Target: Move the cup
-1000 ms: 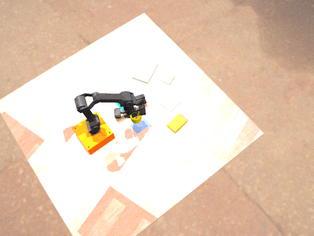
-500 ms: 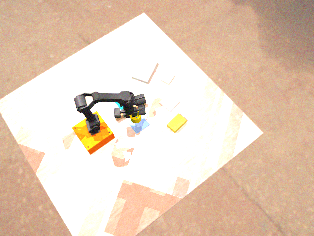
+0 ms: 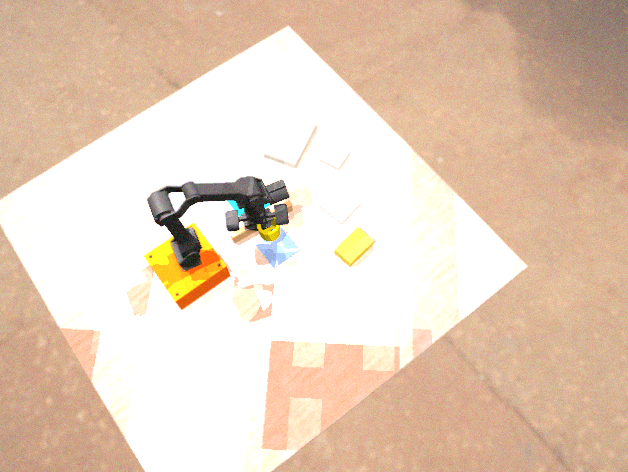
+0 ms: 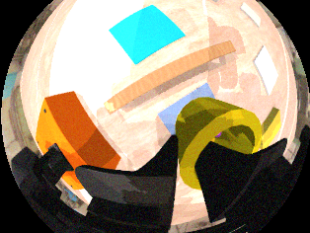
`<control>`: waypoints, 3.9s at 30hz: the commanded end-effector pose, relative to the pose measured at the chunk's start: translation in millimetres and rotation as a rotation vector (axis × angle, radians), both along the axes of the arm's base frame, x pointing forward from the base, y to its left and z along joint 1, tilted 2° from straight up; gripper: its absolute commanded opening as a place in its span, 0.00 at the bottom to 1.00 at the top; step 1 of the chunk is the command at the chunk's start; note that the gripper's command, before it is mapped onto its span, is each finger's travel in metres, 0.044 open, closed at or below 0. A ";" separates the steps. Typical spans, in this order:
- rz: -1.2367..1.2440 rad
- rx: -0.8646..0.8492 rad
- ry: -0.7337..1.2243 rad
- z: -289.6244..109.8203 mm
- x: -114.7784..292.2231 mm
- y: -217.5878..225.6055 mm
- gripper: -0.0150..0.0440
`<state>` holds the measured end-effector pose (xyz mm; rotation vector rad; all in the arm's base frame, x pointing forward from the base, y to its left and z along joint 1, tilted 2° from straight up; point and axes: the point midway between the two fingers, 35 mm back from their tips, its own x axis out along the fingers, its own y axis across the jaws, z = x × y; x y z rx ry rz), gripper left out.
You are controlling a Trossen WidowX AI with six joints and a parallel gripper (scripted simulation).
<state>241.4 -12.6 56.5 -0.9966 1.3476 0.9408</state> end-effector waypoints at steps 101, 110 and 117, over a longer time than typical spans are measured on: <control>-0.004 0.009 0.001 -14.8 -14.5 170.2 0.25; -0.004 0.009 0.001 -31.4 -13.6 170.6 0.25; -0.004 0.009 0.001 -44.3 -13.5 170.7 0.25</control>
